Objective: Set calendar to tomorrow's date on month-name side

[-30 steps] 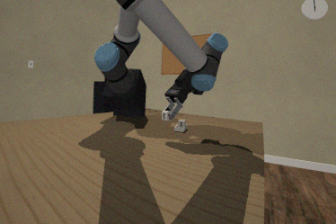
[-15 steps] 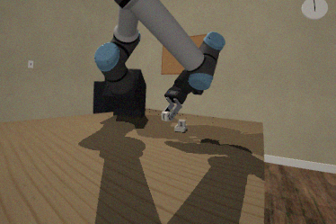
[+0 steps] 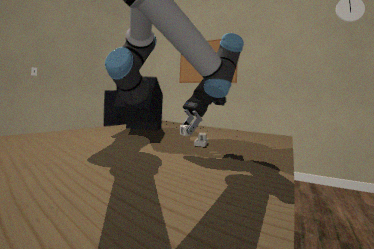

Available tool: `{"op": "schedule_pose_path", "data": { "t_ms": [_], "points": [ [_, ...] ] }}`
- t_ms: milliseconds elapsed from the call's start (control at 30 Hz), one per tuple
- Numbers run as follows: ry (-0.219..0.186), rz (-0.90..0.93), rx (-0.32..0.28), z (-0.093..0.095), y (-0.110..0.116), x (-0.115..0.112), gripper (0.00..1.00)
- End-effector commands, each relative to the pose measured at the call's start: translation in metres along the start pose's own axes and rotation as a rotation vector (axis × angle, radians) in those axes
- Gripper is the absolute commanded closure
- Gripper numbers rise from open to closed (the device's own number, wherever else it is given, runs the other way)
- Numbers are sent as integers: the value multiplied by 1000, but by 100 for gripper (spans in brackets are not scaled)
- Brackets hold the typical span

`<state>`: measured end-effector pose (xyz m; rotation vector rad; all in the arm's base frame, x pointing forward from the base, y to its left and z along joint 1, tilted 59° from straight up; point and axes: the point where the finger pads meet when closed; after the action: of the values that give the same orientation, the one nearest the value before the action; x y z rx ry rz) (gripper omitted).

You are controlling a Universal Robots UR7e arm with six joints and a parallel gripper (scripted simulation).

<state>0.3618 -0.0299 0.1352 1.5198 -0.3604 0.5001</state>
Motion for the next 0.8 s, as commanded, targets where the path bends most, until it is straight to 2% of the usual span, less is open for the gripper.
{"op": "schedule_pose_path", "data": {
  "t_ms": [0, 767],
  "points": [
    [-10, -1, 24, 0, -3, -2, 43],
    [-12, -4, 113, -2, -10, -1, 43]
  ]
}}
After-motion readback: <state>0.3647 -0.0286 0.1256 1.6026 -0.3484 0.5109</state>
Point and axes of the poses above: the point where the finger pads meet when closed, its own z axis out along the fingers, its own x axis across the jaws, y = z × x, and after that the axes turned 3 degrees about -z, right-handed
